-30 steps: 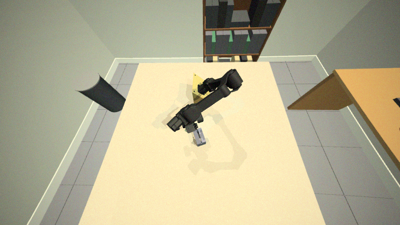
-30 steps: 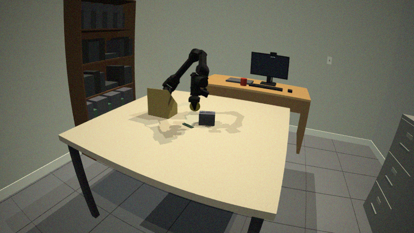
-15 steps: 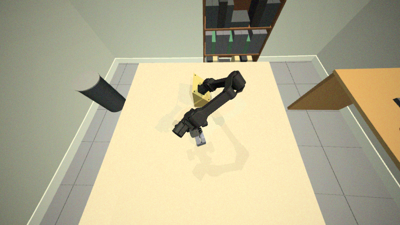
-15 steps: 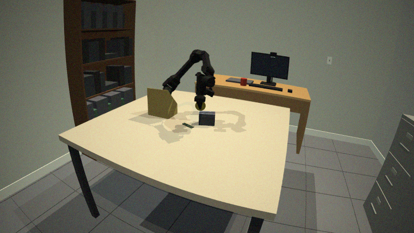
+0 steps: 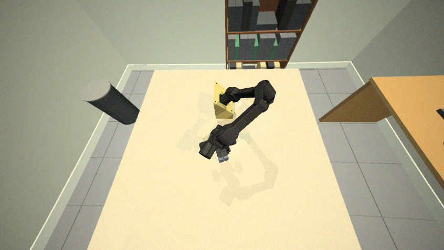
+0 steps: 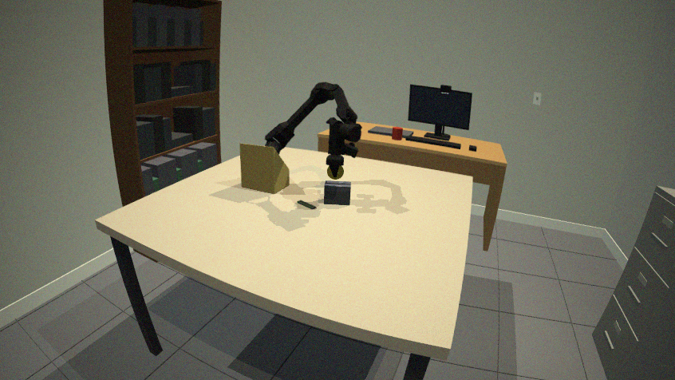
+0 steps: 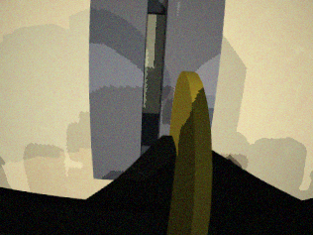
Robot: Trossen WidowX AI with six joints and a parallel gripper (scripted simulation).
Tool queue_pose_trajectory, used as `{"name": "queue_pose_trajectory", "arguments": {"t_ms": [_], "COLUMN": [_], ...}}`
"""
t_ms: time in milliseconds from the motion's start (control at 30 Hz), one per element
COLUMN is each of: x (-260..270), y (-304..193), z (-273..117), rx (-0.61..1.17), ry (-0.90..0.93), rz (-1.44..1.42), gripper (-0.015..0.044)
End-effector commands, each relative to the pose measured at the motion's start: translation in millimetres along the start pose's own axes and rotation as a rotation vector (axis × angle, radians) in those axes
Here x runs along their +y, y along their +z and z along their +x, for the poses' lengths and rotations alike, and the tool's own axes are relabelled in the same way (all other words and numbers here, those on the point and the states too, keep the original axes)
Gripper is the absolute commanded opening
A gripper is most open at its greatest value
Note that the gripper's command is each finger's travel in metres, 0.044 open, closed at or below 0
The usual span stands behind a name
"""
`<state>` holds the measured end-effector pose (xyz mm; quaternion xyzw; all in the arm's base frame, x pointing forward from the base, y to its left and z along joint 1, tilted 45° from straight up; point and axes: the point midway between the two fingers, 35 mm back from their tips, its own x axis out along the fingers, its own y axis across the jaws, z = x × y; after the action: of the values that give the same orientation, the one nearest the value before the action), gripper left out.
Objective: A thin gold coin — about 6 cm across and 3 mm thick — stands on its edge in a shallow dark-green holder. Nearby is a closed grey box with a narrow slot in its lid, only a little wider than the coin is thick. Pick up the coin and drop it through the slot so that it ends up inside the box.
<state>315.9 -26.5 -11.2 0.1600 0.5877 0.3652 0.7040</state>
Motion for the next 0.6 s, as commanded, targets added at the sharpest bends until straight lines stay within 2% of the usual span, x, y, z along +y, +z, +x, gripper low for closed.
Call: {"name": "queue_pose_trajectory", "arguments": {"t_ms": [0, 567], "x": [6.3, 6.8], "y": [8.1, 8.4], "z": [-0.5, 0.4], "rx": [-0.004, -0.001], "ry": [0.004, 0.003], "rz": [0.003, 0.0], "gripper": [0.0, 0.0]}}
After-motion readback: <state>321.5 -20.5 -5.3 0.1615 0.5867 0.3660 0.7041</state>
